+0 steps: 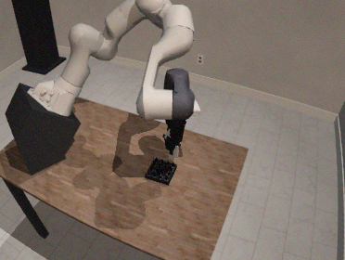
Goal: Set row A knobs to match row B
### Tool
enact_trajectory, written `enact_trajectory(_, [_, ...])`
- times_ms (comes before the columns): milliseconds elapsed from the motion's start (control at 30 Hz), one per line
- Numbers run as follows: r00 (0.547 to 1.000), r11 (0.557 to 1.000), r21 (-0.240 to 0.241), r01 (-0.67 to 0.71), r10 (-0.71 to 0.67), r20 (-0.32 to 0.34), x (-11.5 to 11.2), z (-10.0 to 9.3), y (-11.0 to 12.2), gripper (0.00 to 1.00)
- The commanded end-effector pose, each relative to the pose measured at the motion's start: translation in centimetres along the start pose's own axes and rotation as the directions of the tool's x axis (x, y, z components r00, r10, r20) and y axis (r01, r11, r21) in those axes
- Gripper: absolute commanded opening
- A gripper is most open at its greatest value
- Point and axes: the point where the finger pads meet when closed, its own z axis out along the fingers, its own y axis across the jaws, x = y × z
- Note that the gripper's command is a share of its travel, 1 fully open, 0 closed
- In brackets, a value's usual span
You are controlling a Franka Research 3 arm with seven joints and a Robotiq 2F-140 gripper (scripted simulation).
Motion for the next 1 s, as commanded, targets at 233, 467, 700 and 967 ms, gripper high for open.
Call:
enact_trajectory(233, [1.0, 1.0, -0.002, 0.009, -0.009, -0.002, 0.1, 1.5, 0.0, 0.12])
enact_trajectory(467, [1.0, 1.0, -0.002, 0.009, -0.009, -0.002, 0.1, 2.3, 0.0, 0.12])
enact_trajectory(700, [1.0, 1.0, -0.002, 0.009, -0.009, -0.002, 0.1, 2.9, 0.0, 0.12])
enact_trajectory(967, [1.0, 1.0, -0.002, 0.009, -0.009, -0.002, 0.1, 3.2, 0.0, 0.12])
